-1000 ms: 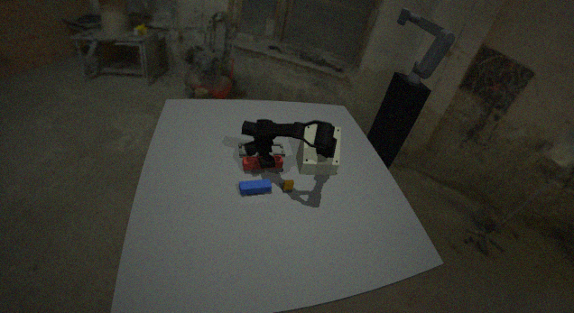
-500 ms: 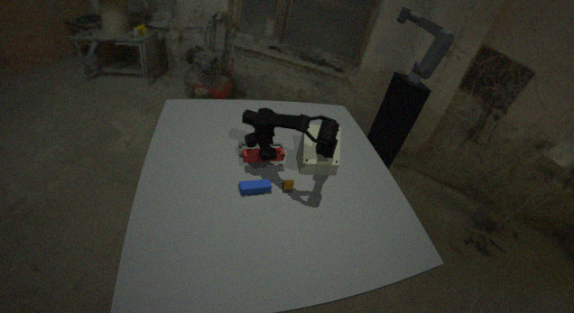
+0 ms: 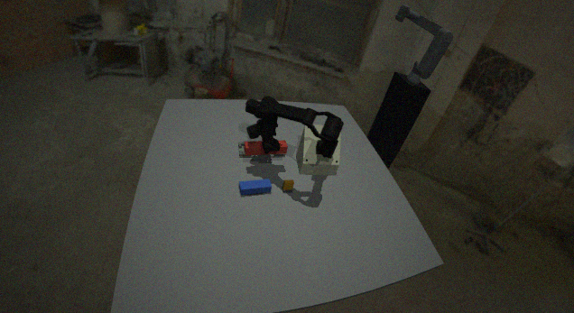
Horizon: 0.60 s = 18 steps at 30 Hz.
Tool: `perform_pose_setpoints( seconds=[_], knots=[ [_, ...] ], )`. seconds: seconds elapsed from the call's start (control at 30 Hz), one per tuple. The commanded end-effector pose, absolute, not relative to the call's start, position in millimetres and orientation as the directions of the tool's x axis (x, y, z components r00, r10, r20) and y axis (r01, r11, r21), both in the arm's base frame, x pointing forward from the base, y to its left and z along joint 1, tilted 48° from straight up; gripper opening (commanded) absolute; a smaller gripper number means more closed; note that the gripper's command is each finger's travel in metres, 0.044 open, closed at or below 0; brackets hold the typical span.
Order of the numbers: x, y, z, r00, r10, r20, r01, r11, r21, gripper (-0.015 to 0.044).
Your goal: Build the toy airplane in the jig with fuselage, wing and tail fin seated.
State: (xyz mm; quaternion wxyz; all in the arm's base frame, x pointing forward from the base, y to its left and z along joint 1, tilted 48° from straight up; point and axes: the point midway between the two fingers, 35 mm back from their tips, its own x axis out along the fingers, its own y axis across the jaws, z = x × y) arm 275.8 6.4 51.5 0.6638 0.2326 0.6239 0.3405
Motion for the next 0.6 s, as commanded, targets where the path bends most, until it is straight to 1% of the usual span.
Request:
perform_pose_setpoints(
  seconds=[0.0, 0.2, 0.57],
  knots=[
    [276, 0, 60, -0.004, 0.737, -0.676, -0.175, 0.665, 0.726, 0.0000],
    [277, -2, 53, -0.004, 0.737, -0.676, -0.170, 0.666, 0.726, 0.0000],
    [281, -15, 20, -0.003, 0.735, -0.678, -0.147, 0.670, 0.727, 0.0000]
  ],
)
